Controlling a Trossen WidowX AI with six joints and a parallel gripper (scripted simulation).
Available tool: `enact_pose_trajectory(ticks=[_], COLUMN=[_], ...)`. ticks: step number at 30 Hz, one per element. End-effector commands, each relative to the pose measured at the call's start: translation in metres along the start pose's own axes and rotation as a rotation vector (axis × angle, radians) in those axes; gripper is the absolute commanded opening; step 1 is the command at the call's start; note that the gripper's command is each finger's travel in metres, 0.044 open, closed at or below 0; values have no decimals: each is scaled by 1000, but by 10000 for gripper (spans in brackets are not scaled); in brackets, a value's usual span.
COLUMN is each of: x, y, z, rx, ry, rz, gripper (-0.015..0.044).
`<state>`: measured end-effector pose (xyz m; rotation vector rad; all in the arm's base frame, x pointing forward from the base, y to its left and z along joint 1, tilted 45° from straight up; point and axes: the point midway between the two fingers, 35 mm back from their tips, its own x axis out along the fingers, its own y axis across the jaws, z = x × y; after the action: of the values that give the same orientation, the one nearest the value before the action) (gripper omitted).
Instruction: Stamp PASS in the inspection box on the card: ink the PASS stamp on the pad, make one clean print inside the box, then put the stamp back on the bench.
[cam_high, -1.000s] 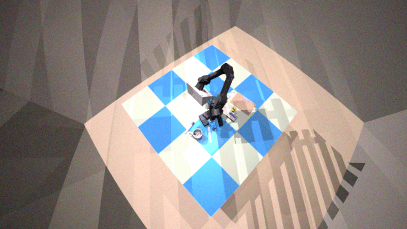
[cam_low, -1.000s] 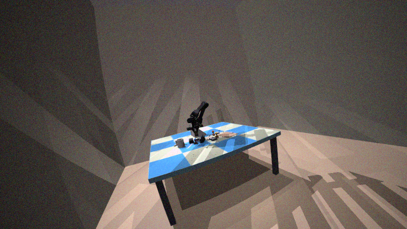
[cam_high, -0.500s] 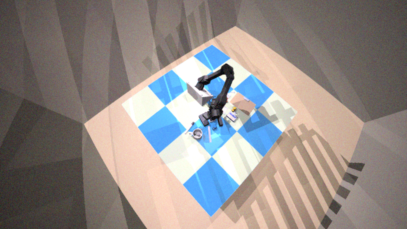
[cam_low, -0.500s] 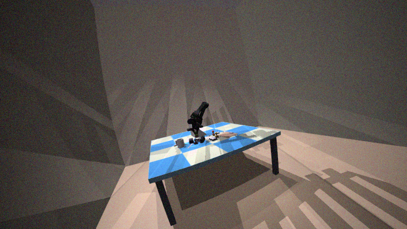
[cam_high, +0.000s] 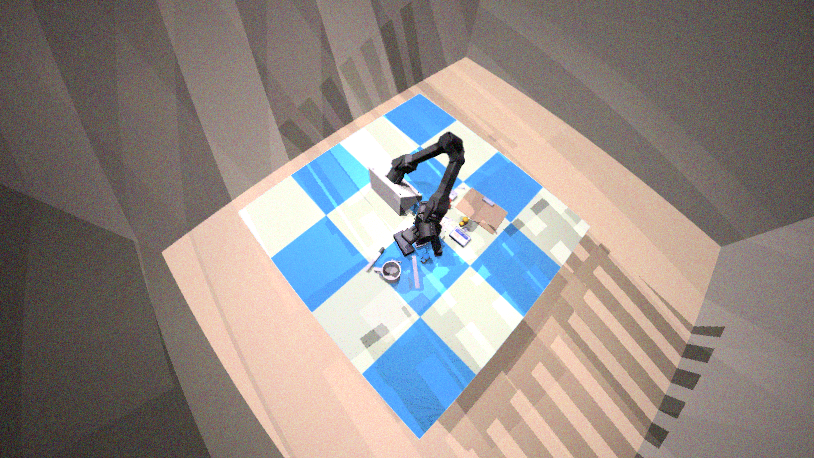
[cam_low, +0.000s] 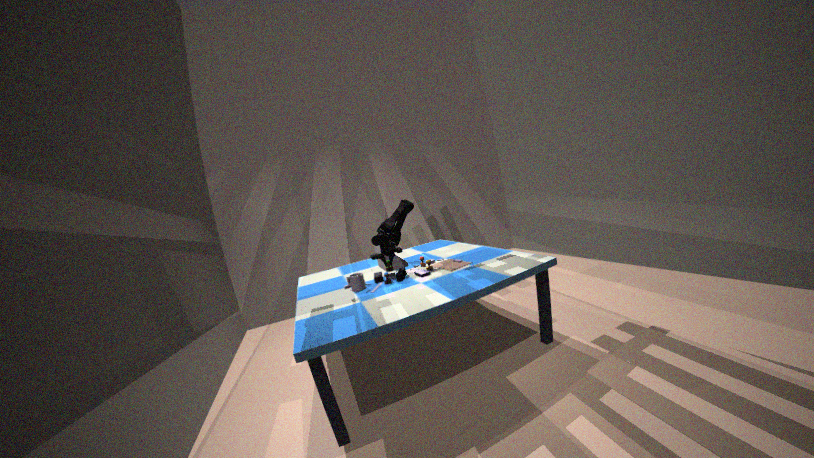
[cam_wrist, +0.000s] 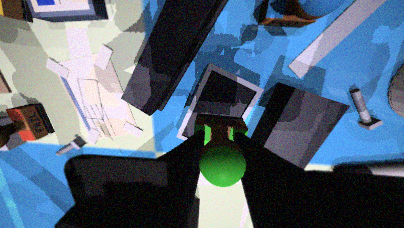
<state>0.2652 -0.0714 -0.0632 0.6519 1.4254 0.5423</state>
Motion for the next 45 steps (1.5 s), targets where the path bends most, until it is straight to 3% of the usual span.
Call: enact_pose_trajectory(ticks=[1,45], x=[4,27], y=[0,1], z=[0,-1], rx=[7,1], ry=[-2,-3], rz=[3,4], gripper=[0,0])
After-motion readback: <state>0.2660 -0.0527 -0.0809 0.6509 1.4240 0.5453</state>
